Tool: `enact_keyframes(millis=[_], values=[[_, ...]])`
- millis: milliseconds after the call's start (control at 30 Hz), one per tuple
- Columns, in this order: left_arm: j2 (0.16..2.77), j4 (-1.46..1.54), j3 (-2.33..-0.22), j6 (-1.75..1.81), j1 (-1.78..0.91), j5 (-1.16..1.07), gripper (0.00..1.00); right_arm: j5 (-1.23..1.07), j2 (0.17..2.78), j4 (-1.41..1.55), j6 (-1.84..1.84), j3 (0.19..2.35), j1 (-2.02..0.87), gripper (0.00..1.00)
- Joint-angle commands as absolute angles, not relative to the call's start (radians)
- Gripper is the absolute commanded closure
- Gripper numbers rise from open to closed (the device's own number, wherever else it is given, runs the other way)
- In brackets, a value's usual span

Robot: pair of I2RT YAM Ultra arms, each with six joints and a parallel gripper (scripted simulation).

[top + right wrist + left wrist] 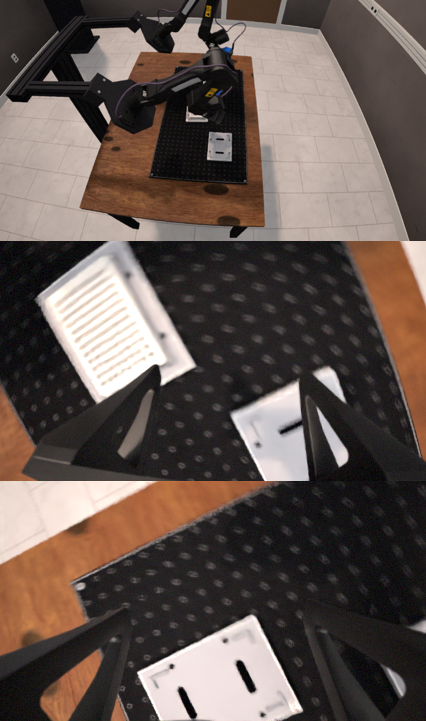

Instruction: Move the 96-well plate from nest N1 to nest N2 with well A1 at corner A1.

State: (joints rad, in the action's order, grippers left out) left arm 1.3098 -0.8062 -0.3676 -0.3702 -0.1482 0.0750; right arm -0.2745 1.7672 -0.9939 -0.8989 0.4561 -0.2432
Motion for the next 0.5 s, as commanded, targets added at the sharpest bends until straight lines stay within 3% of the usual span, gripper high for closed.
enact_keyframes(millis=[0, 467], values=[[1.307, -0.903, -0.366, -0.238, -0.091, -0.008, 0.0, -0.345, 1.827, -0.988, -1.084, 0.474, -0.294, 0.0], [1.384, -1.019, -0.433, -0.037, 0.072, -0.058, 0.0, -0.397, 1.973, -0.952, -1.312, 0.513, -0.411, 0.0]])
